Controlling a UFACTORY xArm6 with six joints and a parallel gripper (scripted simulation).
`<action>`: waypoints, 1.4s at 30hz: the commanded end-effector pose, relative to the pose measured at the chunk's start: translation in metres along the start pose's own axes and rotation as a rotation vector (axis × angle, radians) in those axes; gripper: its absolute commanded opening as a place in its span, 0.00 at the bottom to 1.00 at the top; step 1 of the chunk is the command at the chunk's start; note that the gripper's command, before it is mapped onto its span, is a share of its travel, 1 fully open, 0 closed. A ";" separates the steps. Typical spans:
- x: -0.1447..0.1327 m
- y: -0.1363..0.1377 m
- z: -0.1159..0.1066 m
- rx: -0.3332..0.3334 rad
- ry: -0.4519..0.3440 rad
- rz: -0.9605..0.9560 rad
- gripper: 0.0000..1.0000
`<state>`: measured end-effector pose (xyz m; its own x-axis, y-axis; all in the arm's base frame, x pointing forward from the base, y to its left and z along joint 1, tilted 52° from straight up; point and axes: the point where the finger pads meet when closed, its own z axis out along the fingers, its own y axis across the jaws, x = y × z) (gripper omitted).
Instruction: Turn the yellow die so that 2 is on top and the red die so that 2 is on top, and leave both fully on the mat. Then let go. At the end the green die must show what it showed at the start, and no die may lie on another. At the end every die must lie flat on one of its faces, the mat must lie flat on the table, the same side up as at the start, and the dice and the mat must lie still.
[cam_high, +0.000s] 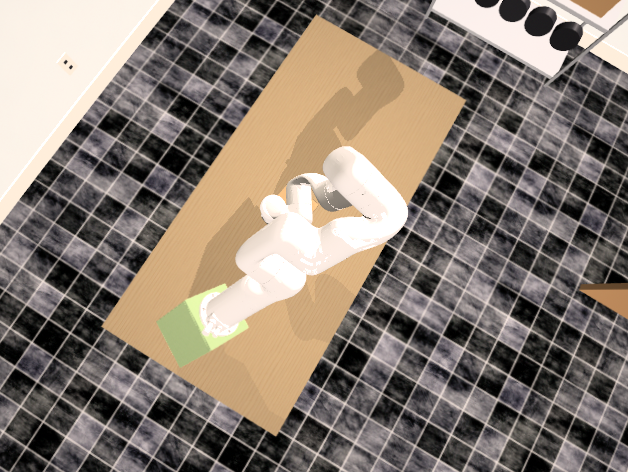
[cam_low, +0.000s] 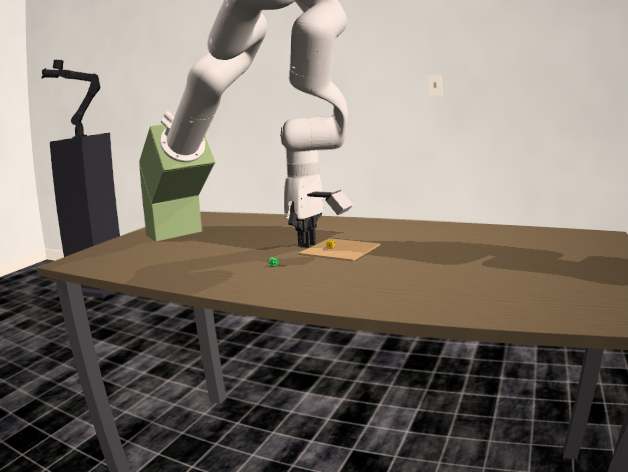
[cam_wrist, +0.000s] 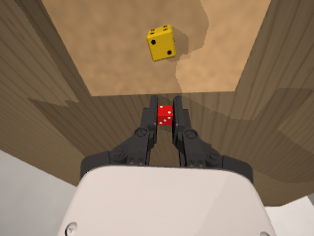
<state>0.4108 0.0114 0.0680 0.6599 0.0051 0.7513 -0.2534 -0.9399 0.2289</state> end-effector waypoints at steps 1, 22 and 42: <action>0.000 0.000 0.000 0.001 0.000 0.000 0.11; 0.000 0.000 0.000 0.001 0.000 0.000 0.11; 0.000 0.000 -0.090 0.001 0.001 0.000 0.11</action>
<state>0.3643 0.0359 0.1067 0.6552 0.0045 0.7554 -0.2469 -0.9438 0.2197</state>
